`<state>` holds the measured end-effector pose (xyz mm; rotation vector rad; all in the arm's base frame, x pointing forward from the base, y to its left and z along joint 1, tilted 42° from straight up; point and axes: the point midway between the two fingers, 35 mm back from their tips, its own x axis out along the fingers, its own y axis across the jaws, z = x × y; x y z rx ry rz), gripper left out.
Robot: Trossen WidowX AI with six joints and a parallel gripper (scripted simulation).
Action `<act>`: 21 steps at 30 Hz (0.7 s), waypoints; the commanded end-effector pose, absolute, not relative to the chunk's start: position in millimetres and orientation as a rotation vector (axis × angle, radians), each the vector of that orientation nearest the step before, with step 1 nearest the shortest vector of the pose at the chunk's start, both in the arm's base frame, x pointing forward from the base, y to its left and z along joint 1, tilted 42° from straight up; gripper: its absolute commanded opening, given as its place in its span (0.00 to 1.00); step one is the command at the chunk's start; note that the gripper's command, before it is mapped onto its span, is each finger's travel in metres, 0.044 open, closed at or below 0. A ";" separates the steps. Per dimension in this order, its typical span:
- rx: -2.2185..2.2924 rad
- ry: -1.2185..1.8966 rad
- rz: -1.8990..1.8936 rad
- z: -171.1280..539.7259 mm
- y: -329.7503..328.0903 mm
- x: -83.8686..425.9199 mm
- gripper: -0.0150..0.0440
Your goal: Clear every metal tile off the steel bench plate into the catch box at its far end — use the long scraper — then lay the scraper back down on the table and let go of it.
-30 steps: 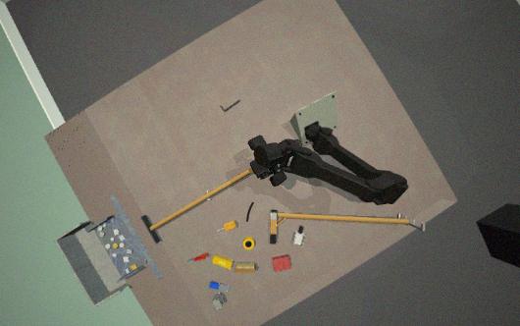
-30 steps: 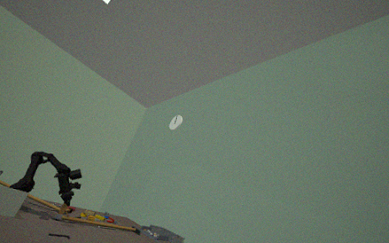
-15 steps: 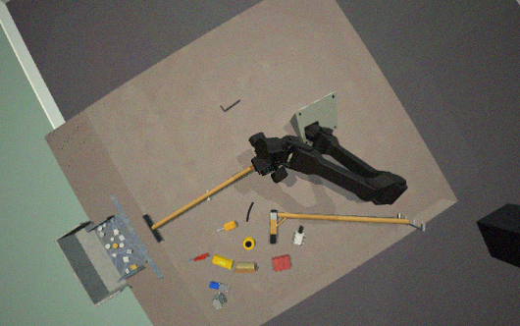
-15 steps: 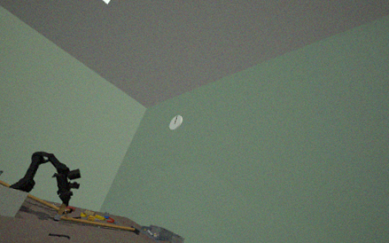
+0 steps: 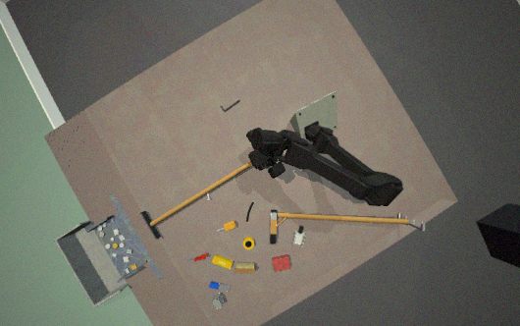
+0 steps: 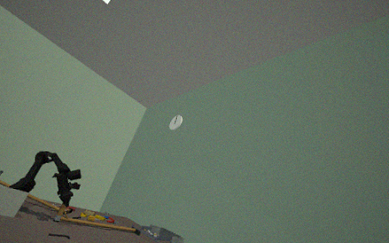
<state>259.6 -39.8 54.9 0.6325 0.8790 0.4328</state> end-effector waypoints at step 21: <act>0.629 0.869 0.433 38.4 -63.1 261.8 0.25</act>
